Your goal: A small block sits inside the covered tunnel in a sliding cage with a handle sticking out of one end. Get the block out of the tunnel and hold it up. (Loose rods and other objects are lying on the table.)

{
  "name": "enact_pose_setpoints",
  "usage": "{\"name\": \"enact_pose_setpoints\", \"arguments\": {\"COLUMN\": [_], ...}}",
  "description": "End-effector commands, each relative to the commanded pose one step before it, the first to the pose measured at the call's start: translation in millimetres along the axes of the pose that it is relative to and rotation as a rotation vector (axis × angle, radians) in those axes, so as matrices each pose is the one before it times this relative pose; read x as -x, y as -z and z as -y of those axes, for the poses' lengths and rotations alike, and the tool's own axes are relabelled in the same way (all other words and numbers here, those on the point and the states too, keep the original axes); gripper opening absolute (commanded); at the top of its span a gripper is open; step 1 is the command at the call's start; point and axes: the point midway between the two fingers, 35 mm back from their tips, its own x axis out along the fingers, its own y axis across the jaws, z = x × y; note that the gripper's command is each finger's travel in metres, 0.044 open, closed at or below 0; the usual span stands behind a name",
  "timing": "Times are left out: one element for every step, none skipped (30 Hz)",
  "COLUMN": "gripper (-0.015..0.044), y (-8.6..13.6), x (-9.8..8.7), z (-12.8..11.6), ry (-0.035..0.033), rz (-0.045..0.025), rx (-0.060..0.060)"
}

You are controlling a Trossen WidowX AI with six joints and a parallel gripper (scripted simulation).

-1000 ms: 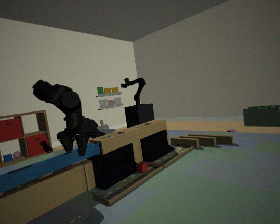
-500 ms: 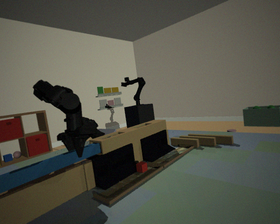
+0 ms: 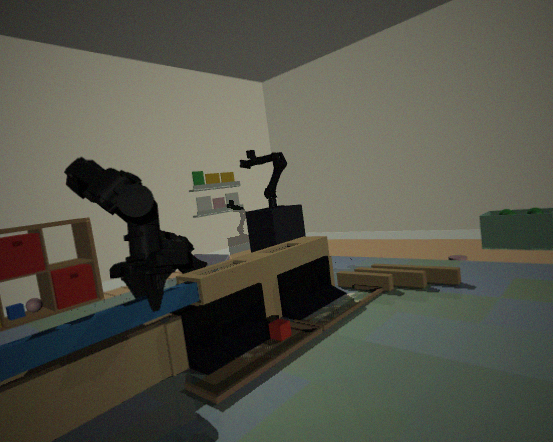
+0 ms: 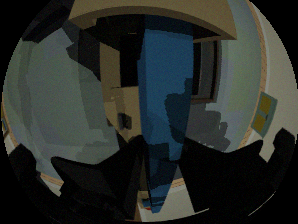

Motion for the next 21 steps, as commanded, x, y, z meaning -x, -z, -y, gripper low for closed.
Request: {"name": "enact_pose_setpoints", "arguments": {"gripper": [0.0000,0.0000,0.0000,0.0000,0.0000,0.0000,0.0000,0.0000,0.0000,0.0000,0.0000,0.0000,0.0000,0.0000,0.0000,0.0000,0.0000,0.0000,0.0000,0.0000,0.0000], "y": [20.29,2.92,2.94,2.97,2.99,3.01,3.03,3.05,3.07,3.09,3.11,3.12,2.53,1.54,0.51,0.00,0.00,0.00,0.00,0.00,0.00], "x": [-4.20,-0.81,-0.81,-0.80,-0.79,-0.79,-0.78,-0.77,-0.76,-0.76,-0.75,-0.74,-0.59,-0.35,-0.12,0.00,0.00,0.00,0.00,0.00,0.00], "z": [0.79,-0.07,-0.10,-0.13,-0.16,-0.19,-0.23,-0.26,-0.29,-0.32,-0.36,-0.39,-0.34,-0.22,-0.07,0.00,0.00,0.00,0.00,0.00,0.00], "ry": [-0.00119,-0.00001,0.00004,0.00009,0.00013,0.00017,0.00021,0.00025,0.00028,0.00031,0.00034,0.00037,0.00032,0.00020,0.00007,0.00000,0.00000,0.00000,0.00000,0.00000,0.00000], "rz": [-0.01841,0.00017,0.00006,-0.00005,-0.00016,-0.00028,-0.00039,-0.00050,-0.00062,-0.00073,-0.00084,-0.00096,-0.00086,-0.00056,-0.00019,0.00000,0.00000,0.00000,0.00000,0.00000,0.00000], "rx": [-0.0323,0.0004,0.0004,0.0004,0.0005,0.0005,0.0006,0.0006,0.0006,0.0007,0.0007,0.0008,0.0007,0.0004,0.0001,0.0000,0.0000,0.0000,0.0000,0.0000,0.0000]}}
